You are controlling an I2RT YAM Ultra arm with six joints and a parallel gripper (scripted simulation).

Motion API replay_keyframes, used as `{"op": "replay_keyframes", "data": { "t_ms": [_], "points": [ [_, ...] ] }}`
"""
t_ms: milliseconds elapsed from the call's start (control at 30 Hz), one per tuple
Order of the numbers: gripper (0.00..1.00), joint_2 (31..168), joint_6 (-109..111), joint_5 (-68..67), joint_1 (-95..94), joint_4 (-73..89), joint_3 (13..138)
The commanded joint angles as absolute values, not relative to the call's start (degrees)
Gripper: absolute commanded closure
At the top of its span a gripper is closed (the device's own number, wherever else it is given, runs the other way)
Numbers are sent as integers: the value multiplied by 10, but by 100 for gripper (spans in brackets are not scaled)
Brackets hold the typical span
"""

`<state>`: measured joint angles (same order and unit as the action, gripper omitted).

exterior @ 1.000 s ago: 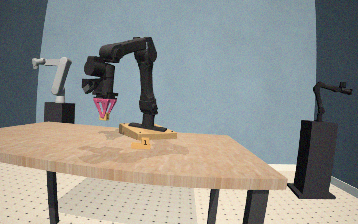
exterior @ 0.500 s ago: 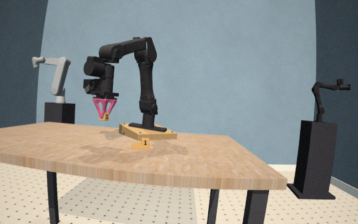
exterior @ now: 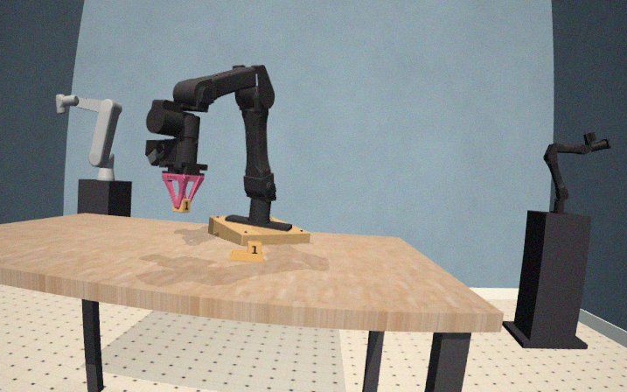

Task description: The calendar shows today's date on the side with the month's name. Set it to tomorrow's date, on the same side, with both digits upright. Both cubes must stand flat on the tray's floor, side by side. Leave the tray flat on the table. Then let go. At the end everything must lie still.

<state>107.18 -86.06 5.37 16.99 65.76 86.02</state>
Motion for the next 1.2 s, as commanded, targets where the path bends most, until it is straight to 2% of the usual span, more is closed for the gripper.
{"op": "replay_keyframes", "data": {
  "t_ms": [0, 633, 1167],
  "points": [
    [74, 1084, -865, 51, 167, 640, 842],
    [74, 1138, -876, 50, 154, 484, 741],
    [74, 1133, -876, 50, 154, 473, 743]
  ]
}}
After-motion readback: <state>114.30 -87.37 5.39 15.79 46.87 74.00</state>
